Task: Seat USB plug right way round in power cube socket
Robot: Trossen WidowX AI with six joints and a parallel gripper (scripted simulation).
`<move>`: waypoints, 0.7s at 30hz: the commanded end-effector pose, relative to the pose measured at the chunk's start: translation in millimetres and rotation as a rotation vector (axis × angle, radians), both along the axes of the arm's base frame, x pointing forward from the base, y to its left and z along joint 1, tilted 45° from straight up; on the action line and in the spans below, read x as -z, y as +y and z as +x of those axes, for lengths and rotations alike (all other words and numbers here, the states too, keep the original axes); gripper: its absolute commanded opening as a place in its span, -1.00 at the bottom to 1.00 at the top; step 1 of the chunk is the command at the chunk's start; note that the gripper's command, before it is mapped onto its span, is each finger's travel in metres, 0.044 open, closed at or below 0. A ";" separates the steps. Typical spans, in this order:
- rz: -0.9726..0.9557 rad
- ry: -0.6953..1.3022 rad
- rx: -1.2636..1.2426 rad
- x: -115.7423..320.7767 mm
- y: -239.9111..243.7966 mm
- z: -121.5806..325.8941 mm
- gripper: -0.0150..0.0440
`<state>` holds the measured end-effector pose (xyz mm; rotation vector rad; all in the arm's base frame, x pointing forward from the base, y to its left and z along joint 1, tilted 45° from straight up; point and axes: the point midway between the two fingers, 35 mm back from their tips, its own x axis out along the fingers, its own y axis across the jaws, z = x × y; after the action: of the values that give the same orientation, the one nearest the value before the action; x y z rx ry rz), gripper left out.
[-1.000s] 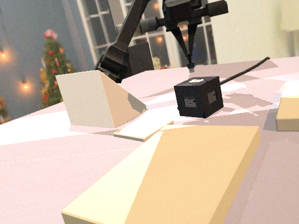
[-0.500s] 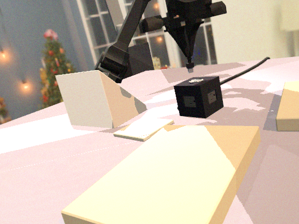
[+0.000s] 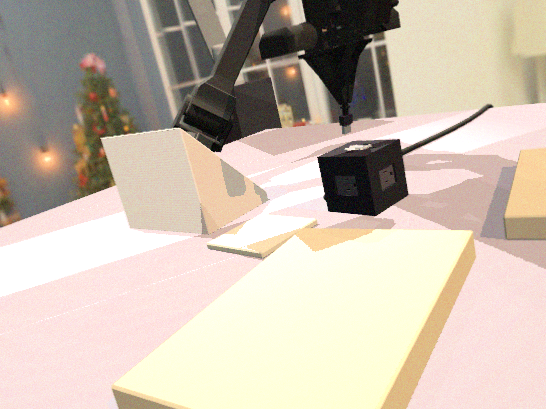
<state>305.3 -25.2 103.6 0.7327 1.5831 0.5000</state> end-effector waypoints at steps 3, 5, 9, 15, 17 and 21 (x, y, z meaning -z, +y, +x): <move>0.006 -0.103 -0.104 0.1 0.2 -0.2 -0.49; 0.008 -0.140 -0.141 0.1 0.2 -0.2 -0.49; 0.012 -0.214 -0.216 0.1 0.2 -0.2 -0.49; 0.018 -0.324 -0.327 0.2 0.2 -0.2 -0.49; 0.020 -0.361 -0.364 0.2 0.2 -0.2 -0.49; 0.024 -0.435 -0.438 0.2 0.2 -0.2 -0.49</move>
<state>305.2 -25.2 103.6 0.3114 1.3529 0.8890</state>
